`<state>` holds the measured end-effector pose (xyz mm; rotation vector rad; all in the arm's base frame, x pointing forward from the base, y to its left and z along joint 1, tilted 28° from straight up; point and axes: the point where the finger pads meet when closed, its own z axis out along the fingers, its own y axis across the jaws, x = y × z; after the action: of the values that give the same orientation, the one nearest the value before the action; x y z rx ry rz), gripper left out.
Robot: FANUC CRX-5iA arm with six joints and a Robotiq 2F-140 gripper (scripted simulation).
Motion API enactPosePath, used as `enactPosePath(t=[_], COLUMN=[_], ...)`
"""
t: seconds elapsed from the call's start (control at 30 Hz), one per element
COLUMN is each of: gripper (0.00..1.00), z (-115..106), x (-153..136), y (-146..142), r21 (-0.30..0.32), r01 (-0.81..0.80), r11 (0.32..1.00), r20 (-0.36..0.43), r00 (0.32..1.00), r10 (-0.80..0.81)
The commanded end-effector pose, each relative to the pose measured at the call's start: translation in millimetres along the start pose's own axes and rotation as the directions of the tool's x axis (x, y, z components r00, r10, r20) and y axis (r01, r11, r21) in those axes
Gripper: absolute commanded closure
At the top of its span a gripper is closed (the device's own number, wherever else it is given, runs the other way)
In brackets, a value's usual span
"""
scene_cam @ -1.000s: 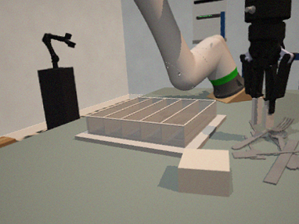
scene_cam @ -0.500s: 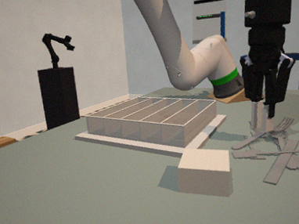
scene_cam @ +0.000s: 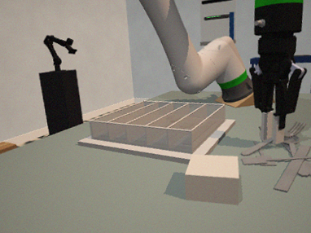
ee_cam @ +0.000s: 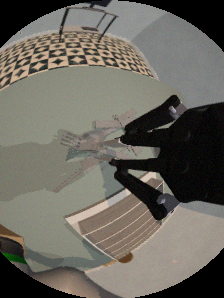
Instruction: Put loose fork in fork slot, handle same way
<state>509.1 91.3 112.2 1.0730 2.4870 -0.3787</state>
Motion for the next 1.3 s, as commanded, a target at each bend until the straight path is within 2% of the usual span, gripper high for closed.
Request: enactPosePath(t=[0.0,0.97,1.0,1.27], gripper=[0.82,0.82,0.97,0.97], z=[2.7,5.1,5.1,5.1], x=[0.0,0.0,0.0,0.0], y=[0.2,0.2,0.2,0.2], r21=[0.0,0.0,0.0,0.0], r01=[0.0,0.0,0.0,0.0], r11=[1.0,1.0,1.0,1.0], r20=[0.0,0.0,0.0,0.0], r00=[1.0,1.0,1.0,1.0], r10=[0.0,0.0,0.0,0.0])
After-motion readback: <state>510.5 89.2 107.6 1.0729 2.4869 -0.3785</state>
